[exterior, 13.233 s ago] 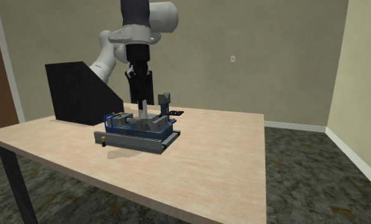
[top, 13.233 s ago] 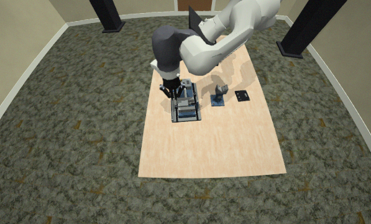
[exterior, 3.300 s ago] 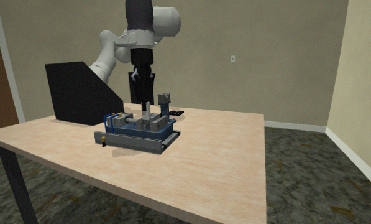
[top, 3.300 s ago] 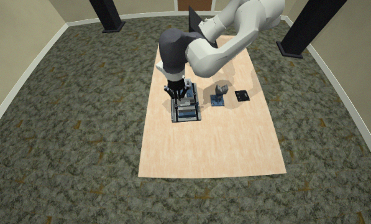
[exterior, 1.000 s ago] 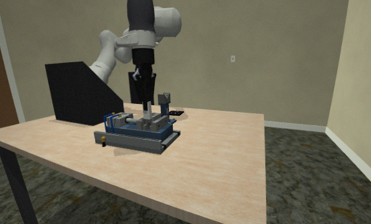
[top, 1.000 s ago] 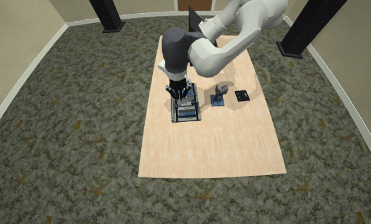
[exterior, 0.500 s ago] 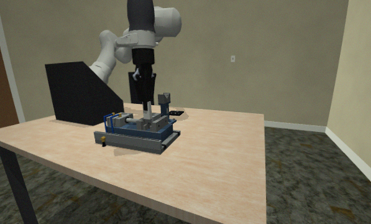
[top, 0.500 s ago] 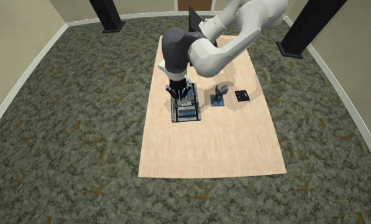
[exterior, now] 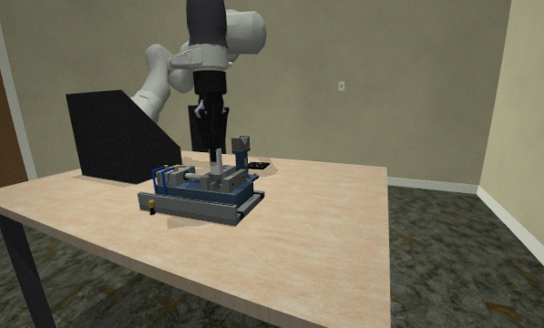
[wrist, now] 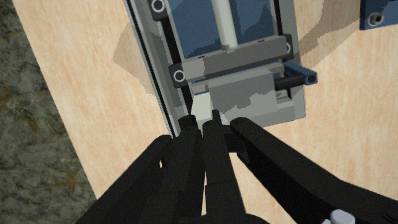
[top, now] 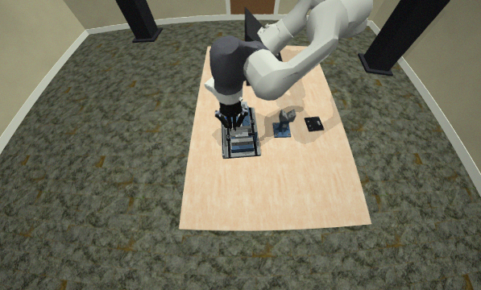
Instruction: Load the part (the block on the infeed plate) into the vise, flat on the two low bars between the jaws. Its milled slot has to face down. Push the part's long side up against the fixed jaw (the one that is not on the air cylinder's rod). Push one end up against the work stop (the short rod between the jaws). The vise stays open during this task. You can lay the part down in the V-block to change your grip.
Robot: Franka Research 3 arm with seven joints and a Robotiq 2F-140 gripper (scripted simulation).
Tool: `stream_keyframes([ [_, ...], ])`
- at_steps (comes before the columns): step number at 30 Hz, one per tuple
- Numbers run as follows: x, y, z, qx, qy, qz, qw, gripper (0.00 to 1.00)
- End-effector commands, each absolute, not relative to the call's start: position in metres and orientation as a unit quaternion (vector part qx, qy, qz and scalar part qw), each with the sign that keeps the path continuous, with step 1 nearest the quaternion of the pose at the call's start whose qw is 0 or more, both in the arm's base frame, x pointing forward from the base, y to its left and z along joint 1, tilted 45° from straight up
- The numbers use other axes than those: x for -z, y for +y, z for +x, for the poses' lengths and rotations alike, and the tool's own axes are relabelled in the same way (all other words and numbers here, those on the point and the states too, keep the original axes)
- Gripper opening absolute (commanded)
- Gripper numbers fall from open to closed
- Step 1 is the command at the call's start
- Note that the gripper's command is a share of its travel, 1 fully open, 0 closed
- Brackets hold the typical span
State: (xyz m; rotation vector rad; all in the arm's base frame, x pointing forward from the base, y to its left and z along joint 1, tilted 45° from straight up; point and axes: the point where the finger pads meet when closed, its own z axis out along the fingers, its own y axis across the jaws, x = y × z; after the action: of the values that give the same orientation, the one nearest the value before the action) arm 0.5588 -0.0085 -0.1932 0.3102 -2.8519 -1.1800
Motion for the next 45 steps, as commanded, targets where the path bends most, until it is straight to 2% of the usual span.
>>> stream_keyframes([
  [1, 0.191, -0.005, 0.56, 0.382, -0.918, 0.103, 0.018, 0.0],
  [45, 0.207, -0.031, 0.566, 0.382, -0.918, 0.103, 0.018, 0.0],
])
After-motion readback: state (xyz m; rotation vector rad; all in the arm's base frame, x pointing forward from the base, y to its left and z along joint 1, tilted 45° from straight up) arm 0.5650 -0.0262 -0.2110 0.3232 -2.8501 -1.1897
